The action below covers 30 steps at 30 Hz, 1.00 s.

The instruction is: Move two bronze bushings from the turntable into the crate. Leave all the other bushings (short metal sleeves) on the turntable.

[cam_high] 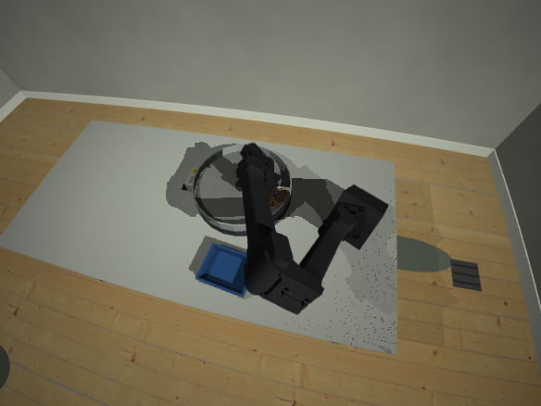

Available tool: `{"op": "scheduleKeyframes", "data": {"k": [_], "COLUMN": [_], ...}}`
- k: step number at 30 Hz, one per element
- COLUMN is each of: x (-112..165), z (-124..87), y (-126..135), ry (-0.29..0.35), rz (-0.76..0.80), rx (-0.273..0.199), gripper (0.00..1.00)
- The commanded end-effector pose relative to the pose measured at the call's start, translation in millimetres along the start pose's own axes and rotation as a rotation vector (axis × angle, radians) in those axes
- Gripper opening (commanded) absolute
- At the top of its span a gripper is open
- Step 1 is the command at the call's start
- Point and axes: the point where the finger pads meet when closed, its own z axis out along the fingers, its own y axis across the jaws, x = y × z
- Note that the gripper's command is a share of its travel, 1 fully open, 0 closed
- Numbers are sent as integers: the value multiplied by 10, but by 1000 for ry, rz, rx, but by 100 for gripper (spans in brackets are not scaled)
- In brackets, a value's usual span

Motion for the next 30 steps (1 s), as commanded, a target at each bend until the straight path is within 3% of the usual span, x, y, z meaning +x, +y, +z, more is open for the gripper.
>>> {"op": "scheduleKeyframes", "data": {"k": [1, 30], "x": [31, -44], "z": [214, 206], "y": [9, 51], "ry": [23, 11], "rz": [10, -7], "rx": [-6, -1], "gripper": [14, 14]}}
